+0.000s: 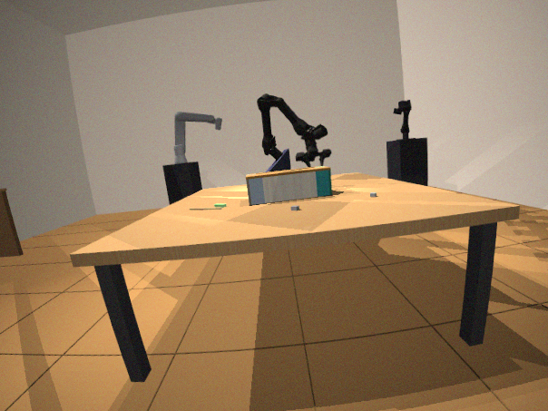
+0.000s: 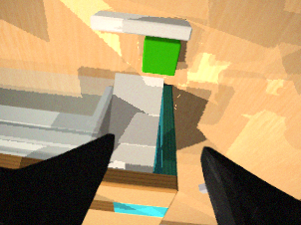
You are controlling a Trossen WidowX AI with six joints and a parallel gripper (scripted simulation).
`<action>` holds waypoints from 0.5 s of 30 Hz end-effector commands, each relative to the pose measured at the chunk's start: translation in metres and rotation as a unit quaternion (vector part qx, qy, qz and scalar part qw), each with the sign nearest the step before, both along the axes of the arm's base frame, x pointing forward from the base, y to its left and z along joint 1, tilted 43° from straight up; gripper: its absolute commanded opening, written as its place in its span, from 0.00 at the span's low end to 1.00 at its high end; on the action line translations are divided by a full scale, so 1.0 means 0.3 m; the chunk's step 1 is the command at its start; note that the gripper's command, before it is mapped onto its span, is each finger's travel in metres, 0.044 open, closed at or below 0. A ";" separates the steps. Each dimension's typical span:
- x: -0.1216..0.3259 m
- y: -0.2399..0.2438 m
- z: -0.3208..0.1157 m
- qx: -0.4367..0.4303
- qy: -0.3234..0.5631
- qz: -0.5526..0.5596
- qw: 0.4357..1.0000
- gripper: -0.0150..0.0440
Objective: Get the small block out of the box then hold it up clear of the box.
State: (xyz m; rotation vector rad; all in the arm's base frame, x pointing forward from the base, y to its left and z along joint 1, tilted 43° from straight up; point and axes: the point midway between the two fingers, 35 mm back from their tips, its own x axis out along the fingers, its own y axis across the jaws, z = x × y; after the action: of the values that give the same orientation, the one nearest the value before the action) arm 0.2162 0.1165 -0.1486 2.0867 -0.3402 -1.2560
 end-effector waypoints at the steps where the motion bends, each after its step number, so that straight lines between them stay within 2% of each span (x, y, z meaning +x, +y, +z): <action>1: -0.002 -0.116 -0.092 -0.012 0.002 0.002 1.000 0.74; 15: 0.002 -0.137 -0.120 -0.011 0.002 0.001 1.000 0.74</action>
State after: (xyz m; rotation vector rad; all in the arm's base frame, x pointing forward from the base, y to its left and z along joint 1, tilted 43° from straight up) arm 0.2178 0.0813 -0.1794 2.0767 -0.3474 -1.2501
